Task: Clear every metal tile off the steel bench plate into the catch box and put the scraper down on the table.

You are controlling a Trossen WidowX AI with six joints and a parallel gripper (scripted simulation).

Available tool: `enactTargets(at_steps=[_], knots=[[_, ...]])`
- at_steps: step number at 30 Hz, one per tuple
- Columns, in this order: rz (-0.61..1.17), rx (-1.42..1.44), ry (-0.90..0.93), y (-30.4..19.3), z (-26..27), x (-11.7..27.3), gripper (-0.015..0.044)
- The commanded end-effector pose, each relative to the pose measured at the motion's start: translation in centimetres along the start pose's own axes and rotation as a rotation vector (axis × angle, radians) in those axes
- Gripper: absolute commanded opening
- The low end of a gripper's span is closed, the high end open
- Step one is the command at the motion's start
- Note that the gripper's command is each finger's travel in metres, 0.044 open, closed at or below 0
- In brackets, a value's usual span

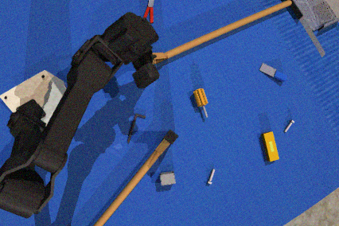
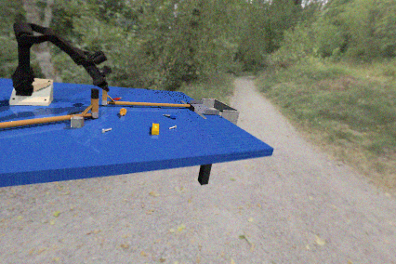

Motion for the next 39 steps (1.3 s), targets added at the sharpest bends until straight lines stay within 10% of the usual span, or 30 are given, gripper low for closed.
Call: enactTargets(at_steps=[1,39], knots=[[-0.014,-0.009,0.0,1.0,-0.2,-0.3,0.0],[-0.019,-0.013,-0.004,5.4,0.0,-3.6,0.0]])
Point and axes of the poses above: the point midway between the two fingers, 35 mm back from their tips, its own x axis back along the fingers, its own z axis across the jaws, y = z × x, the point moved 7 cm from there along x, back along the fingers, and after that the axes turned 2 degrees about x, right-handed, at the moved point
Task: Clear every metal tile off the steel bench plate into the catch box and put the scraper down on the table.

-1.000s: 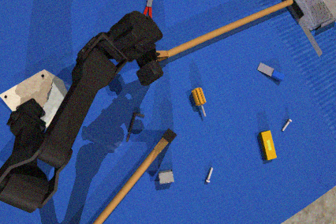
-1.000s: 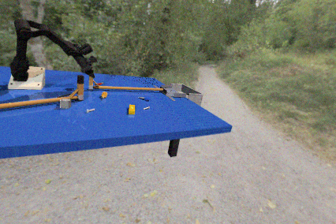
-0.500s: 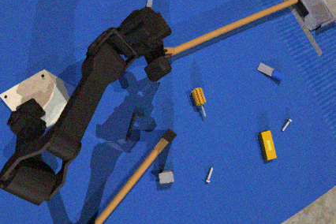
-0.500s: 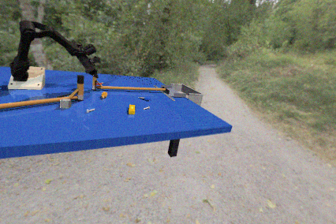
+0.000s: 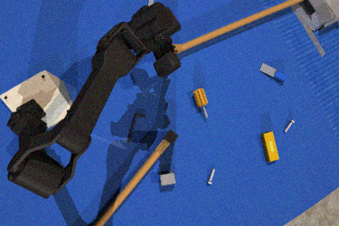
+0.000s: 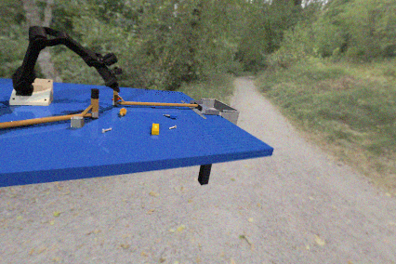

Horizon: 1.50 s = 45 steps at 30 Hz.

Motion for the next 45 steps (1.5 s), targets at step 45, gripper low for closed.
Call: enactTargets(at_steps=[45], knots=[[-0.014,-0.006,0.001,6.4,-0.2,-4.1,0.0]])
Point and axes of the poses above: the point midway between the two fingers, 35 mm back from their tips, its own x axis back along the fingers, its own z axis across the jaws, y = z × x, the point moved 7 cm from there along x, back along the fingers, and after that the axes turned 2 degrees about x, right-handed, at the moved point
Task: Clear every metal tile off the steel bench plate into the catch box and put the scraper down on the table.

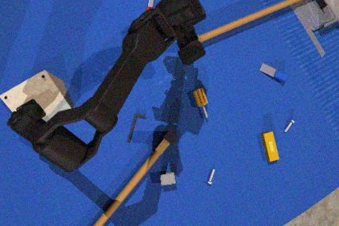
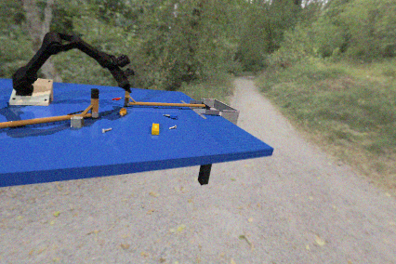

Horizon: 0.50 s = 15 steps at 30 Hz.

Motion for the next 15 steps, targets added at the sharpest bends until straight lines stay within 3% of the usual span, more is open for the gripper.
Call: enactTargets(at_steps=[1,15], knots=[[-0.015,-0.004,0.002,1.0,-0.2,-0.1,0.0],[-0.017,-0.005,0.001,2.4,-0.3,-1.4,0.0]])
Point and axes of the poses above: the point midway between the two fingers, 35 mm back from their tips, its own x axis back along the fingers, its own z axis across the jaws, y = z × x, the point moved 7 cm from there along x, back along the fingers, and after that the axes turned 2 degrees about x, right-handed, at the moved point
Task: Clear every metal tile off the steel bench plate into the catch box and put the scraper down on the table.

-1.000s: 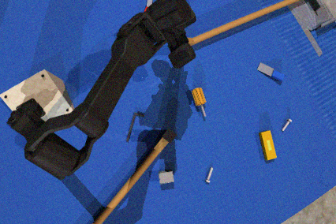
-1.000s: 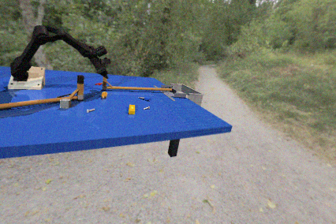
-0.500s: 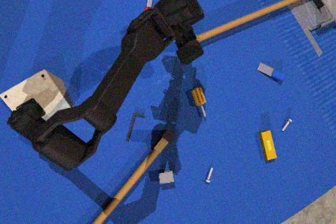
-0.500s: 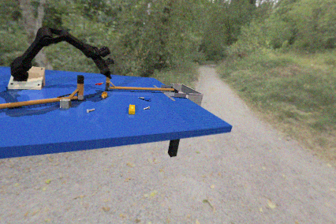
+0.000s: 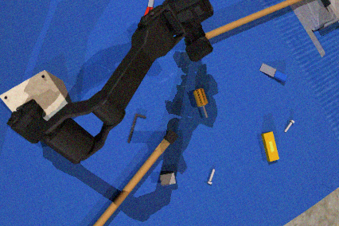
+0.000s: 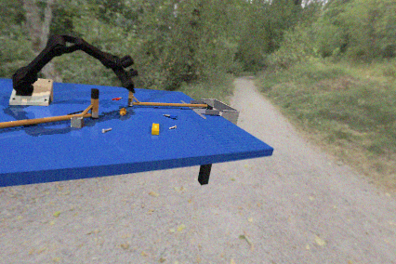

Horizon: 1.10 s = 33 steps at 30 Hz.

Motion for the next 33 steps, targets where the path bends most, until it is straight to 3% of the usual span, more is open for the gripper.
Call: enactTargets(at_steps=[1,33], knots=[[-0.013,-0.004,0.002,0.84,-0.21,-0.19,0.0],[-0.008,-0.002,0.0,1.03,-0.07,-0.65,0.0]])
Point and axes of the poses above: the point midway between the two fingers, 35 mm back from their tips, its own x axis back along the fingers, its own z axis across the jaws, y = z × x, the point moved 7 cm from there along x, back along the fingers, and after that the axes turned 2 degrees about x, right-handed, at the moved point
